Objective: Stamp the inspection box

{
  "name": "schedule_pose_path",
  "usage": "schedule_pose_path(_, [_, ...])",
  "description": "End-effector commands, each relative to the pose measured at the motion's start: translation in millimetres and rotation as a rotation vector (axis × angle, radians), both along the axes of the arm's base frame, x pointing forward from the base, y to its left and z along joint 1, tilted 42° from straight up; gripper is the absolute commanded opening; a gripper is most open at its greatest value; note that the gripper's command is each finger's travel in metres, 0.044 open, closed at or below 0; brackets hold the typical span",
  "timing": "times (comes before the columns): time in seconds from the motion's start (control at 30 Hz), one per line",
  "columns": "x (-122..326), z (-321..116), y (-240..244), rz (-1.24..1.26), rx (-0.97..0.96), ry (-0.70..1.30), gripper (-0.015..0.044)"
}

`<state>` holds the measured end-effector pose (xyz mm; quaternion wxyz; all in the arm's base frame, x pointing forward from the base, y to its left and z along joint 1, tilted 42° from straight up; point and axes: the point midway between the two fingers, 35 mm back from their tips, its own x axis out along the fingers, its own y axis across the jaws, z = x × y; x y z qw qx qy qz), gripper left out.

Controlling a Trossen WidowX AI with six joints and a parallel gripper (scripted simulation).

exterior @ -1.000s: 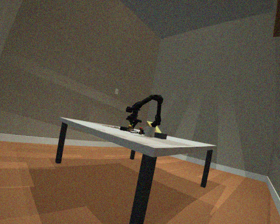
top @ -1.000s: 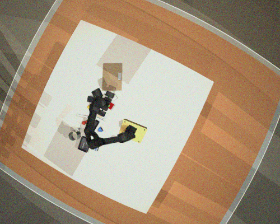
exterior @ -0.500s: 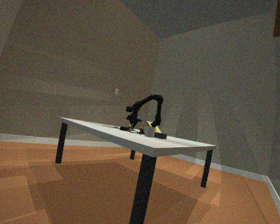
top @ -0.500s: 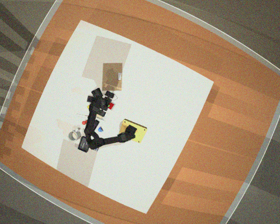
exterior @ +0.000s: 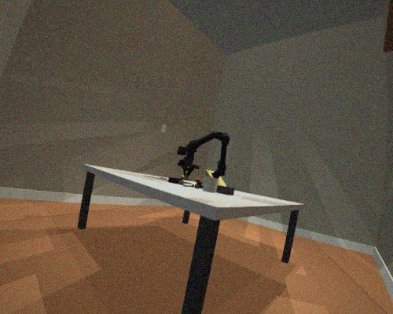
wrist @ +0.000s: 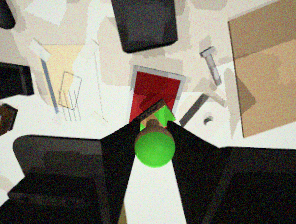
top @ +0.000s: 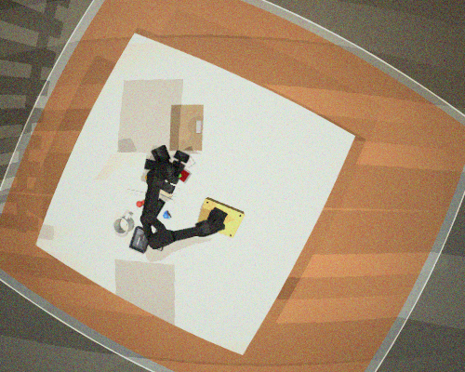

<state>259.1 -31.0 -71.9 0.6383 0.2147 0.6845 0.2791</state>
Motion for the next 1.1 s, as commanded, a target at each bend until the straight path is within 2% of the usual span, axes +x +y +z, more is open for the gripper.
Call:
schedule_pose_path(0.0, [2, 6, -6, 0.004, -0.004, -0.003, 0.0000])
schedule_pose_path(0.63, [3, 27, -23, 0.007, -0.004, -0.006, 0.0000])
schedule_pose_path(1.07, [11, 77, 33, 0.251, 0.024, -0.224, 0.0000])
